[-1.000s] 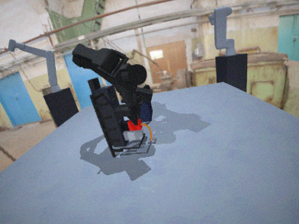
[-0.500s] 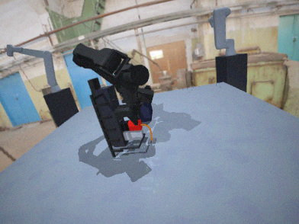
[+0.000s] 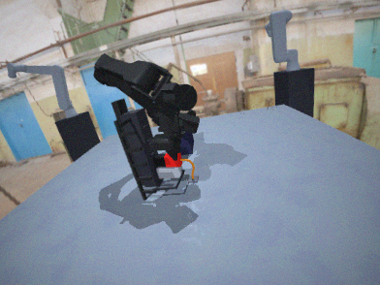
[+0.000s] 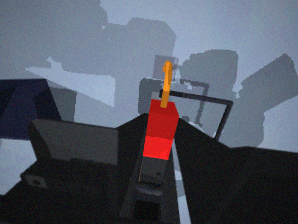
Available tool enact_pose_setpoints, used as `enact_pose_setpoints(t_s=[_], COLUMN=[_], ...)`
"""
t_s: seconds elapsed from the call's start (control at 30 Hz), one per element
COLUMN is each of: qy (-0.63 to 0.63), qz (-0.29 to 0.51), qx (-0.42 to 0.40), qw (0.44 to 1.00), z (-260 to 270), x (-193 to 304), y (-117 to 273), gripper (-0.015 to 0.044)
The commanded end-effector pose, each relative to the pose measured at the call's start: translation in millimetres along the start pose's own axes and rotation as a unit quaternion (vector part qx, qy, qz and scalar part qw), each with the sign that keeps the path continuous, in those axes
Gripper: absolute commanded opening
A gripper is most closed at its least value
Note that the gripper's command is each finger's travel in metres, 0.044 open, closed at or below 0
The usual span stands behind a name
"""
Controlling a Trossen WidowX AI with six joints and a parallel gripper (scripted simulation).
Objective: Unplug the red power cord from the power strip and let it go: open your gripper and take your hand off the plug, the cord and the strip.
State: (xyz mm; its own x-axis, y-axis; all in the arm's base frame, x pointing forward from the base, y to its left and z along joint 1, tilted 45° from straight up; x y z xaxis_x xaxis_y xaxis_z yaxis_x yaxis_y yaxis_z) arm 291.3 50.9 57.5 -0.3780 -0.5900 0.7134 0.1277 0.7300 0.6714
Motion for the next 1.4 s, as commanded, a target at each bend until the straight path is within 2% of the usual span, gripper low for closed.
enact_pose_setpoints(t_s=[0.0,0.23,0.67,0.8,0.97,1.37], qy=[0.0,0.0,0.001,0.001,0.001,0.001], qz=[-0.036,-0.036,-0.034,-0.035,-0.036,-0.036], qx=[0.002,0.002,0.003,0.003,0.003,0.003], qw=[0.999,0.999,0.999,0.999,0.999,0.999], z=[2.8,5.1,6.5,7.8,15.1,15.1], x=[-26.8,-37.8,-29.3,-48.2,-87.6,-87.6], y=[11.5,14.2,9.2,15.2,25.8,25.8], gripper=[0.0,0.0,0.0341,0.044,0.044,0.044])
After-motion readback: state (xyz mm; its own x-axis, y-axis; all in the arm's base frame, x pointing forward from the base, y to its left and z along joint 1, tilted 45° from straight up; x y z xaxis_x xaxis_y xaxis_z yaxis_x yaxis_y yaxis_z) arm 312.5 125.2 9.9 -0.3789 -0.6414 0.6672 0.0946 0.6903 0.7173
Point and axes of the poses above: the point midway between the two fingers, 35 mm back from their tips, its own y axis back along the fingers, its own z axis across the jaws, x = y × z, the point moved 8 cm from there along y, back along the fingers, and after that the axes turned 8 degrees about -y, right-handed, at the moved point
